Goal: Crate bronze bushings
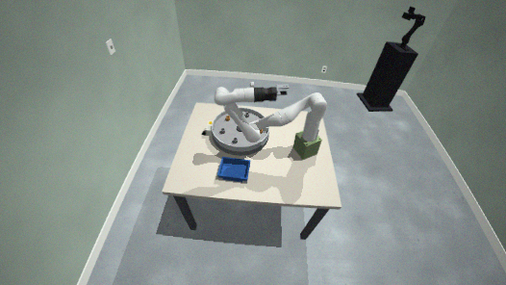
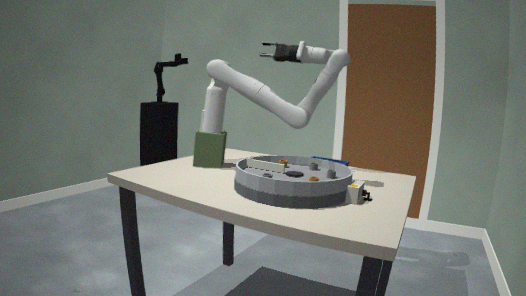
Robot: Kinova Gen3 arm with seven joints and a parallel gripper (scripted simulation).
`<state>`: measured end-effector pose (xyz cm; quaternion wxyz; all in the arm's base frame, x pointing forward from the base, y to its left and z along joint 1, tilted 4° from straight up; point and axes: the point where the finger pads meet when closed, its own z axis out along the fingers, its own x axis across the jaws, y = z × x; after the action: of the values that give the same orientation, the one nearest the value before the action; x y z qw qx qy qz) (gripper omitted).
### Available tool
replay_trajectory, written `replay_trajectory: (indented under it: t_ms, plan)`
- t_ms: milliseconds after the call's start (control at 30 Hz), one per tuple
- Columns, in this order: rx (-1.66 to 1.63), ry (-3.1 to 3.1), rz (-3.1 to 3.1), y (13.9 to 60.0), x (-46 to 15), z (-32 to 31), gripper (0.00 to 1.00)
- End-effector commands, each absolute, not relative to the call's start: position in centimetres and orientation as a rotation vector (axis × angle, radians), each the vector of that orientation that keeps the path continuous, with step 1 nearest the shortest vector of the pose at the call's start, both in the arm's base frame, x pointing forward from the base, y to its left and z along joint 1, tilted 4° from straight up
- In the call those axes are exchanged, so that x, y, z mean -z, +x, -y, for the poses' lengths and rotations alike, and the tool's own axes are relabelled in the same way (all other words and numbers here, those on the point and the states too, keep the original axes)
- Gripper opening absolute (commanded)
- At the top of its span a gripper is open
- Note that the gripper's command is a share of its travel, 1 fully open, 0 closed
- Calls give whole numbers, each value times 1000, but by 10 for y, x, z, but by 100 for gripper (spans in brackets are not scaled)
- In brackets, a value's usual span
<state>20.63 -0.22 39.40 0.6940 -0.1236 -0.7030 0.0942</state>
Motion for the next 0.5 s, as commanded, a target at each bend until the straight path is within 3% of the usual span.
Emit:
replay_trajectory:
  t_ms: [0, 100, 133, 267, 467]
  plan:
    - [-207, -281, 1587, 248, -371, 8, 100]
    - [-207, -281, 1587, 248, -371, 8, 100]
    - [-210, -277, 1571, 216, -390, 4, 100]
    - [-210, -277, 1571, 258, -372, 10, 100]
    - [-210, -277, 1571, 258, -372, 10, 100]
